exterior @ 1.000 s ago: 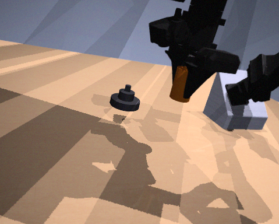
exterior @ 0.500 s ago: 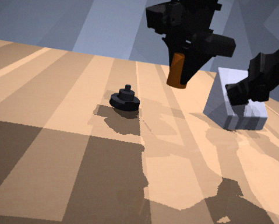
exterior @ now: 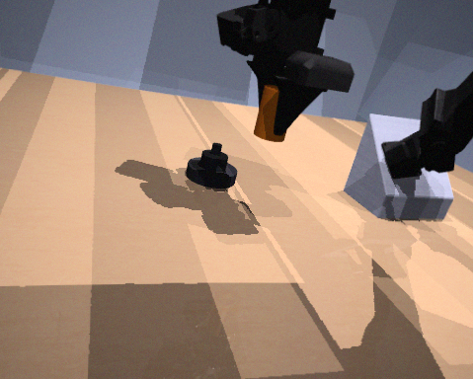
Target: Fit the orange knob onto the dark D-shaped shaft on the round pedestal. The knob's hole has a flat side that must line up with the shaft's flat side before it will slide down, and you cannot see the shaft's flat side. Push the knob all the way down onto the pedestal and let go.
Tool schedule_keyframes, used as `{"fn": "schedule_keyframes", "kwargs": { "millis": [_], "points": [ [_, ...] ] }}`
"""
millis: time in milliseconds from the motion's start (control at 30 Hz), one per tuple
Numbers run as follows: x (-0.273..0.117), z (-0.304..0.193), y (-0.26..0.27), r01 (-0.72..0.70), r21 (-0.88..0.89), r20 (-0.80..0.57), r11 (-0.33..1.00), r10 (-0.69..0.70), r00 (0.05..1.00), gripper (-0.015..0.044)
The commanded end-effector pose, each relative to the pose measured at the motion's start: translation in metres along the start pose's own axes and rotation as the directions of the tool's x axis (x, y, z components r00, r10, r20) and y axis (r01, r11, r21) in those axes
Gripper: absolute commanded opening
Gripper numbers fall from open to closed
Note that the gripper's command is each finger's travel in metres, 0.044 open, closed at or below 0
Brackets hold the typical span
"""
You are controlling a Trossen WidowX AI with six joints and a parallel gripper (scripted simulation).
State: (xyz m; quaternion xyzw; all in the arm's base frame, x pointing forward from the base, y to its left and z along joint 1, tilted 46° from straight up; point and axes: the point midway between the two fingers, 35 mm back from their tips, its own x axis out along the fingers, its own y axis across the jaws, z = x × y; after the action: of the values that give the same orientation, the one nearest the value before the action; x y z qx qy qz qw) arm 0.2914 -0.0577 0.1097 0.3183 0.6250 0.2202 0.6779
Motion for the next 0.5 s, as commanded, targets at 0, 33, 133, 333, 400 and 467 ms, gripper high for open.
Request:
{"fn": "schedule_keyframes", "kwargs": {
  "millis": [0,33,133,333,400,467],
  "points": [
    [0.003,0.003,-0.013,0.004,0.006,-0.002,1.0,-0.004,1.0,0.0],
    [0.003,0.003,-0.016,0.004,0.008,-0.002,1.0,-0.004,1.0,0.0],
    [0.006,0.005,-0.026,0.006,0.012,-0.002,1.0,-0.006,1.0,0.0],
    [0.01,0.008,-0.045,0.006,0.009,-0.002,1.0,-0.006,1.0,0.0],
    [0.011,0.009,-0.051,0.006,0.007,-0.002,1.0,-0.006,1.0,0.0],
    [0.013,0.01,-0.057,0.006,0.006,-0.001,1.0,-0.006,1.0,0.0]
  ]
}}
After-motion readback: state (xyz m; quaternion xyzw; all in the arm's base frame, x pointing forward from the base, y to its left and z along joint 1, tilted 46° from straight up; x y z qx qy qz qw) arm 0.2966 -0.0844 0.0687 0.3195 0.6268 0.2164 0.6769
